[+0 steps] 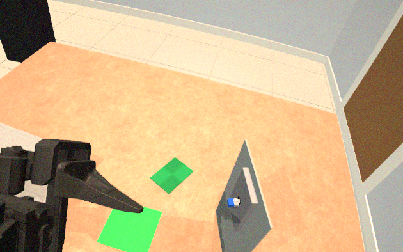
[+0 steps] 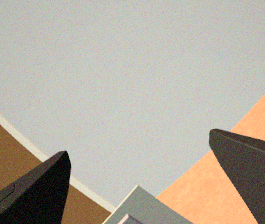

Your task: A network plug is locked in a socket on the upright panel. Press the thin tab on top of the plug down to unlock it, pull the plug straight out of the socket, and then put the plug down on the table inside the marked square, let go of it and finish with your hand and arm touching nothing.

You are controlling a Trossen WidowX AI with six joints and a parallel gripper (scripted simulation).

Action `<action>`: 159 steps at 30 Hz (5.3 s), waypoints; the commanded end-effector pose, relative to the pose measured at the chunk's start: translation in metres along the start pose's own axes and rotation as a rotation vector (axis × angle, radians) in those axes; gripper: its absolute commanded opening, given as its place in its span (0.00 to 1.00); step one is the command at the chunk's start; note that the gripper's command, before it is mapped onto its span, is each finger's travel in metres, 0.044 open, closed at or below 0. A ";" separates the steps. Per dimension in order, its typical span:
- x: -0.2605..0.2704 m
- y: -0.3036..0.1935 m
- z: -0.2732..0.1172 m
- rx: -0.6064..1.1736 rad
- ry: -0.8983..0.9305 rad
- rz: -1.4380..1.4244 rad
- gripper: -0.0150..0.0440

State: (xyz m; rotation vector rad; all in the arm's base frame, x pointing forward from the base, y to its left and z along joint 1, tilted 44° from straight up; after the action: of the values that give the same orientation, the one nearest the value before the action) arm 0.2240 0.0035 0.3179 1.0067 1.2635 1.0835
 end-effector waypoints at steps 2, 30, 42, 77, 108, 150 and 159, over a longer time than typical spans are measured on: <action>0.000 -0.006 0.002 0.016 0.012 0.020 0.84; -0.009 -0.175 -0.001 0.549 0.195 0.846 0.52; -0.005 -0.184 0.034 0.549 0.197 0.843 0.52; 0.005 -0.198 0.085 0.544 0.196 0.847 0.52; 0.010 -0.206 0.109 0.542 0.196 0.847 0.39; 0.008 -0.203 0.094 0.543 0.196 0.847 0.25; 0.007 -0.201 0.090 0.543 0.196 0.847 0.25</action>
State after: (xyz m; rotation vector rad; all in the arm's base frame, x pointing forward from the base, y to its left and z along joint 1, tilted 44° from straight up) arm 0.3282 -0.0309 0.1253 2.0006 1.3402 1.5296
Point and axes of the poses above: the point midway between the two fingers, 35 mm back from their tips, its own z axis out along the fingers, its own x axis across the jaws, y = z × x, the point moved 9 cm from there along -z, back along the fingers, and after that the axes turned 11 degrees about -z, right-handed, at the moved point
